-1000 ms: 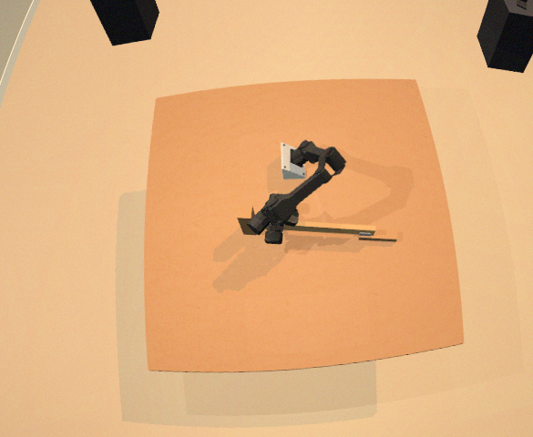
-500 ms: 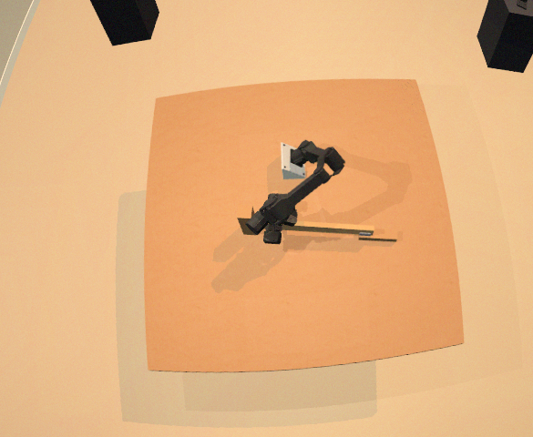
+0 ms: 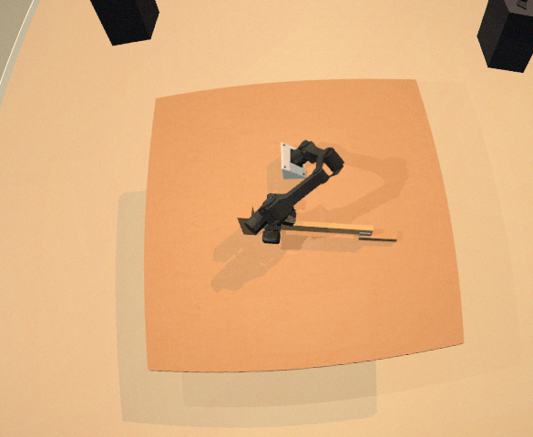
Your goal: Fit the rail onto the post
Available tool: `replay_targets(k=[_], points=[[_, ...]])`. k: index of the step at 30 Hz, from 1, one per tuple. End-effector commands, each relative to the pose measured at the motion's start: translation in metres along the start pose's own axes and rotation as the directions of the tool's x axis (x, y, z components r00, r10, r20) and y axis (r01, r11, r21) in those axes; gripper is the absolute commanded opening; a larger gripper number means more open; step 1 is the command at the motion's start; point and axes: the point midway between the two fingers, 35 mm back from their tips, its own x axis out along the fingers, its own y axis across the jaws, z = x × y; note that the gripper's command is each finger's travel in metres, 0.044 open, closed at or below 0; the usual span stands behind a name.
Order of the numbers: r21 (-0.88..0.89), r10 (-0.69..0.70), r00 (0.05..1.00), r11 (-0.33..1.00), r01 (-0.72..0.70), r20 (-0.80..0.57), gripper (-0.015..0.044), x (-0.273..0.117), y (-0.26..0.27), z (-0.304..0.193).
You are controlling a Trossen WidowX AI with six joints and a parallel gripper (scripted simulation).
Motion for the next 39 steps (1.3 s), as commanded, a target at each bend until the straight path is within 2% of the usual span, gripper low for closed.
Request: replay_targets(k=[1,39], points=[[-0.003,-0.009,1.0,1.0,0.009,-0.009,0.0,-0.0029,-0.0025,-0.0037],[-0.003,-0.009,1.0,1.0,0.009,-0.009,0.0,-0.006,-0.0026,0.0018]])
